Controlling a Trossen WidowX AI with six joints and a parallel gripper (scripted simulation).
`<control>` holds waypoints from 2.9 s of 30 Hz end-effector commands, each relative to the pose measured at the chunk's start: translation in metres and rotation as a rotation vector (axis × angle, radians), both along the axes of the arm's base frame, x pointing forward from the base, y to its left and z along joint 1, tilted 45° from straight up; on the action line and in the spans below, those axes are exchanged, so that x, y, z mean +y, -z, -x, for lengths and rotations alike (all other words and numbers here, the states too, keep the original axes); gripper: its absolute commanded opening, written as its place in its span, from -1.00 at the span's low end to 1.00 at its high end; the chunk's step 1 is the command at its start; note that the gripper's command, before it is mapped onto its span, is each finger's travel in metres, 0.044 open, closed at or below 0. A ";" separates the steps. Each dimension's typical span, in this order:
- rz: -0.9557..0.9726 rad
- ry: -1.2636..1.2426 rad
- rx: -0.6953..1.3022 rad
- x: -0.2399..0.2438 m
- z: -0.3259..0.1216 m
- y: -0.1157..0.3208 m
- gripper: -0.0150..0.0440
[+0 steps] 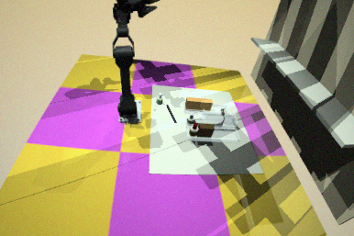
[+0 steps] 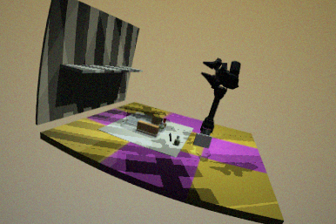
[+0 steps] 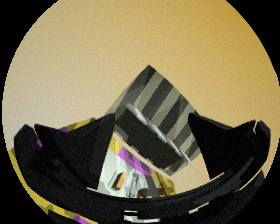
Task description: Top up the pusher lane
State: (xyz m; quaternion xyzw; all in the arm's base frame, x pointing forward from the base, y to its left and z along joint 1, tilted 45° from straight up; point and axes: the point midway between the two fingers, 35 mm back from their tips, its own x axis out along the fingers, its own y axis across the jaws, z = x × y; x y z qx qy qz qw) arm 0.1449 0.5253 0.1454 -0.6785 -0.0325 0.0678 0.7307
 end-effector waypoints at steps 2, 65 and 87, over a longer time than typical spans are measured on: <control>-0.010 -0.004 0.015 -0.002 -0.007 0.005 1.00; -0.617 1.714 0.611 -0.411 -0.047 0.193 1.00; -0.617 1.714 0.610 -0.434 -0.045 0.217 1.00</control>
